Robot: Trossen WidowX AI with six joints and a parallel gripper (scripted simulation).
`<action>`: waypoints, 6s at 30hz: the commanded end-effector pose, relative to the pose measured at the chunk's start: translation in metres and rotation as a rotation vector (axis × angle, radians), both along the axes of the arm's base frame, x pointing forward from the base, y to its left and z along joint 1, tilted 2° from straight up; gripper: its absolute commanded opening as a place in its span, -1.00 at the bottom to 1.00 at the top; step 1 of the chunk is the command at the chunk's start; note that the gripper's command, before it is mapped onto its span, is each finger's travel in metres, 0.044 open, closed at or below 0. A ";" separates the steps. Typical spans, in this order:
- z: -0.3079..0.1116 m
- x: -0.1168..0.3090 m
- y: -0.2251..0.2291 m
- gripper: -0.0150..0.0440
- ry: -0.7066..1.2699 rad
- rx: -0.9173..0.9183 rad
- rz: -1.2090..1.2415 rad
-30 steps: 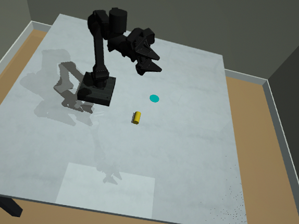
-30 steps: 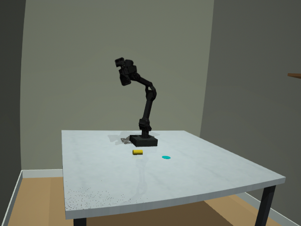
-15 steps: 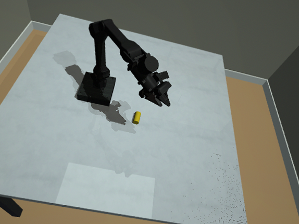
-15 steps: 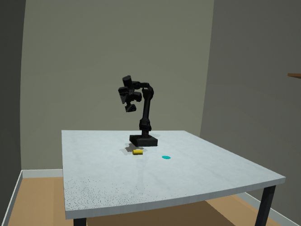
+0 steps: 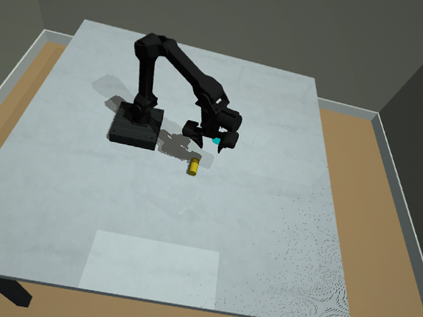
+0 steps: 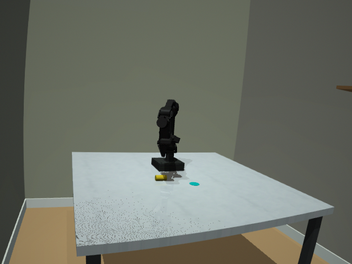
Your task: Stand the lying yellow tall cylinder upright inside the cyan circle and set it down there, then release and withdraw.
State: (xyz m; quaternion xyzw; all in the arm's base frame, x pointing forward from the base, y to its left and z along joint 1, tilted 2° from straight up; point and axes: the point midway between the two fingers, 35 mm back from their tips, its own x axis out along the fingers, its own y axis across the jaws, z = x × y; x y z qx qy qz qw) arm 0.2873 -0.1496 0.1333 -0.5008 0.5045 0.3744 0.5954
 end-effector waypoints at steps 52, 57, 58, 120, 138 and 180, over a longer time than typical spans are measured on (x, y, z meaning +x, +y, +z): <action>-0.103 -0.027 0.027 -0.14 0.235 0.024 0.180; -0.087 -0.026 0.027 -0.14 0.235 0.024 0.180; -0.084 -0.026 0.027 -0.14 0.235 0.024 0.180; -0.015 0.038 0.135 -0.14 0.210 0.083 -0.314; -0.011 0.053 0.191 -0.14 0.200 0.108 -0.526; -0.041 0.084 0.195 -0.14 0.074 0.374 -0.625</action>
